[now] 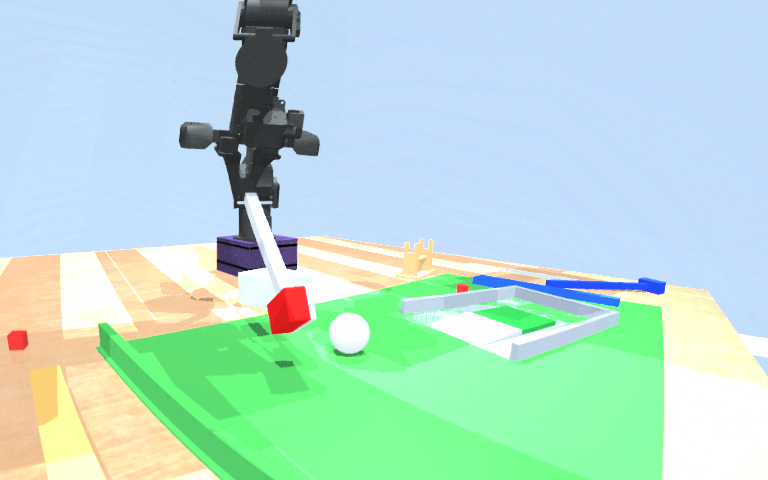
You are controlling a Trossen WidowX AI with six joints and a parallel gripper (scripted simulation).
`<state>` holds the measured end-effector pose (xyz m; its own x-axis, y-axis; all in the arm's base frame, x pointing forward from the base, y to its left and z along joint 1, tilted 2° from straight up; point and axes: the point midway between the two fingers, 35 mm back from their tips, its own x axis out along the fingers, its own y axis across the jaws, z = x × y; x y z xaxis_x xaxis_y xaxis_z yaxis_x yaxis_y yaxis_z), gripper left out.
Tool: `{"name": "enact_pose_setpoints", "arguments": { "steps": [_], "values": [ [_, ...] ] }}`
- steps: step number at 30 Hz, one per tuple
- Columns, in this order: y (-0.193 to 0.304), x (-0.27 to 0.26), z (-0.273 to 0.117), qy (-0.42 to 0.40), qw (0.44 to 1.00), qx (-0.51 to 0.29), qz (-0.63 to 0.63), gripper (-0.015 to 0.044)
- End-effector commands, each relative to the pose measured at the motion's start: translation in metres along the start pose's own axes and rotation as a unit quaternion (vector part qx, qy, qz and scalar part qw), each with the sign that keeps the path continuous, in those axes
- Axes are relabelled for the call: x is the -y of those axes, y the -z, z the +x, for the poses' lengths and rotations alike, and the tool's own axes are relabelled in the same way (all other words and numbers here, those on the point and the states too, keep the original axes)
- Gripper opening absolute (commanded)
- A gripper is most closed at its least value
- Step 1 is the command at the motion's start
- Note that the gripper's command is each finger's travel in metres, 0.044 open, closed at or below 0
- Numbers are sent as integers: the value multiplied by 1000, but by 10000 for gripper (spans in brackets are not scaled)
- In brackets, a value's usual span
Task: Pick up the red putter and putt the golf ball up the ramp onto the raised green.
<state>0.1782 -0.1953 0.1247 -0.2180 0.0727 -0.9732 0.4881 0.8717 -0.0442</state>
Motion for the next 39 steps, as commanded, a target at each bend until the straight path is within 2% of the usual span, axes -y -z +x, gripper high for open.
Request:
{"name": "enact_pose_setpoints", "arguments": {
  "steps": [1,11,23,33,39],
  "values": [
    [-2,0,8,1,1000,-2,2,0],
    [-5,0,23,1,1000,-2,2,0],
    [-5,0,20,0,1000,-1,1,0],
    [-5,30,23,2,1000,-2,3,0],
    [-5,30,23,2,1000,-2,3,0]
  ]
}}
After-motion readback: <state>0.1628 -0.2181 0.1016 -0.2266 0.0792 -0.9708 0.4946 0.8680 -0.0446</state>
